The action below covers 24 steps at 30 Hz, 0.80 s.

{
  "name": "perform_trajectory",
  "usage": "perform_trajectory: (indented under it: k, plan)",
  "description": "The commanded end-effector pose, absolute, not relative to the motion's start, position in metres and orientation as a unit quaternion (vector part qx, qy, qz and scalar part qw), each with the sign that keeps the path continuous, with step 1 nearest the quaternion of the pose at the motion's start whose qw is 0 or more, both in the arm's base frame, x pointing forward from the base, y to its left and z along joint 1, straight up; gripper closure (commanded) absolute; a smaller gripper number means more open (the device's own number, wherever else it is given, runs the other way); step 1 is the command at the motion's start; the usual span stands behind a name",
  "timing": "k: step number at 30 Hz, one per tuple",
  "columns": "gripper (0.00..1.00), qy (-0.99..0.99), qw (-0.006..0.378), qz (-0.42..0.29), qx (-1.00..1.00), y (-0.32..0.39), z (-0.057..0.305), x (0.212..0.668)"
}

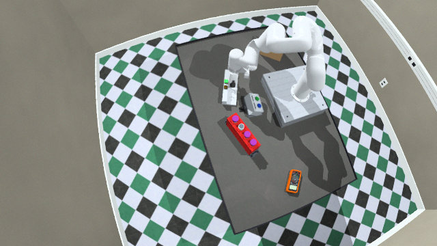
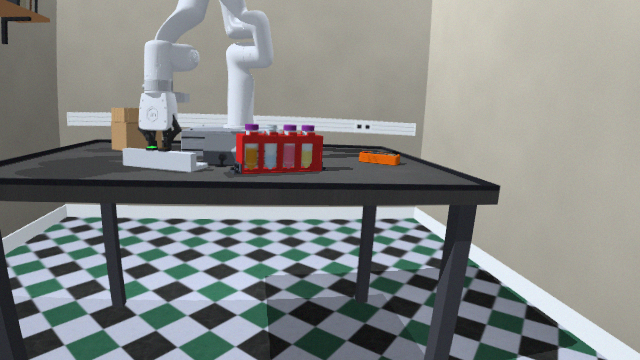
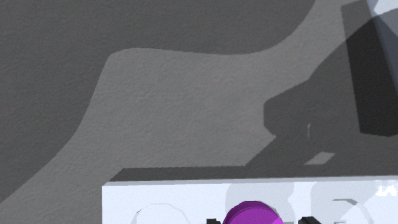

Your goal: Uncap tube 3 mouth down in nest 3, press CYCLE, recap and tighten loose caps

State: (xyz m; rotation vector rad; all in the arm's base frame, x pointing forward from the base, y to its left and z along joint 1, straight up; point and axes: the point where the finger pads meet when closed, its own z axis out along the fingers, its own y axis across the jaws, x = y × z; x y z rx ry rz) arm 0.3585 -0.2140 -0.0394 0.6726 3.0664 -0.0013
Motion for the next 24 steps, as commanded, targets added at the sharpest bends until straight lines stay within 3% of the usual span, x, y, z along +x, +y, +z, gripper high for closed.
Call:
perform_trajectory:
  k: [1, 24]
  plan:
    - [0.54, 0.977, 0.002, -0.005, 0.214, -0.2147, -0.0398, 0.3597]
    - [0.54, 0.977, 0.002, -0.005, 0.214, -0.2143, -0.0488, 0.3589]
